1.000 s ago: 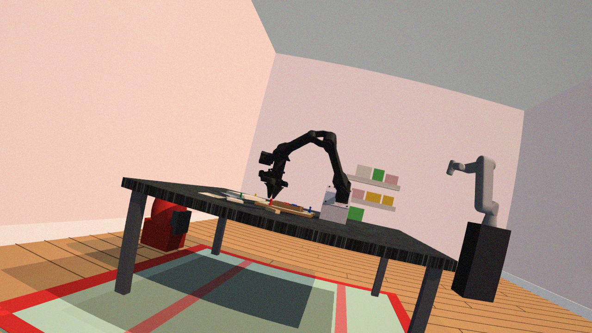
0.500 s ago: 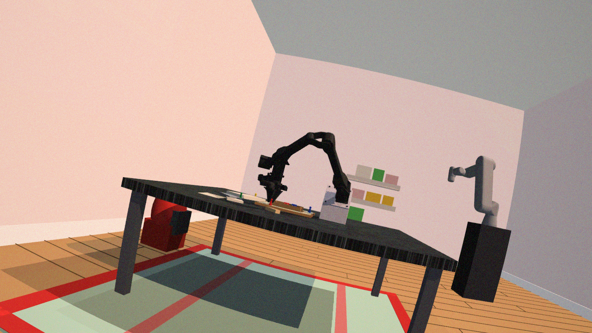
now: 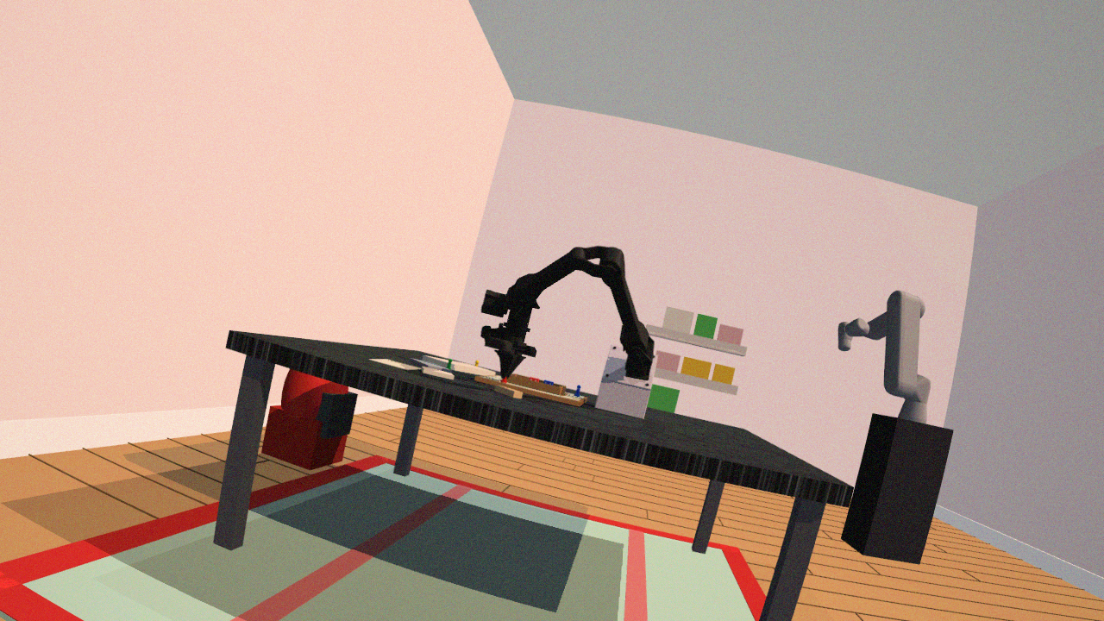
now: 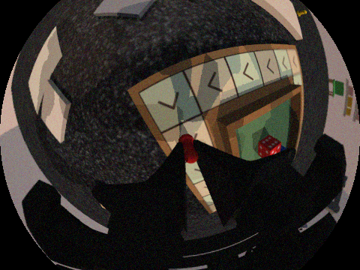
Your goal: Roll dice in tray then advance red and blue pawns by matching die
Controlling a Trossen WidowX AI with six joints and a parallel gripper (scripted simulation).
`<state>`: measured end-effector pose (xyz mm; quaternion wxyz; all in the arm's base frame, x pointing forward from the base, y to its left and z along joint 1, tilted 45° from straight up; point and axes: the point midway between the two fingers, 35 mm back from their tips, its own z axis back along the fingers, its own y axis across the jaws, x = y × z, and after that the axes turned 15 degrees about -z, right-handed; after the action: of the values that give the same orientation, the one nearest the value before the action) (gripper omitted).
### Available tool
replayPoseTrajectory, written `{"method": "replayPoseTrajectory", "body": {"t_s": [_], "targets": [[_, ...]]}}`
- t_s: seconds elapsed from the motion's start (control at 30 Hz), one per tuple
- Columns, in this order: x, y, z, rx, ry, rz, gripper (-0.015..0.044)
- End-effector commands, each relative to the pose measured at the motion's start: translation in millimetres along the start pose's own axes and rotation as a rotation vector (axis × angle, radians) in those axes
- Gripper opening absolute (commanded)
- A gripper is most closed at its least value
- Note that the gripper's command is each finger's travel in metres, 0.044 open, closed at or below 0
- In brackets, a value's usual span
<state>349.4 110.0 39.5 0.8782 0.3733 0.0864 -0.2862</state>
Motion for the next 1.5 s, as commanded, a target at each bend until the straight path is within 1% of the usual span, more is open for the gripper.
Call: {"method": "replayPoseTrajectory", "body": {"t_s": [0.0, 0.3, 0.57, 0.63, 0.87, 1.47], "targets": [[1, -1, 2, -0.003, 0.004, -0.007, 0.0], [8, 2, 60, -0.011, -0.002, -0.007, 0.0], [3, 2, 115, -0.008, 0.001, -0.007, 0.0], [2, 2, 124, -0.006, 0.002, -0.007, 0.0], [0, 1, 124, -0.006, 0.003, 0.012, 0.0], [-35, -44, 106, -0.007, 0.006, 0.519, 0.0]]}}
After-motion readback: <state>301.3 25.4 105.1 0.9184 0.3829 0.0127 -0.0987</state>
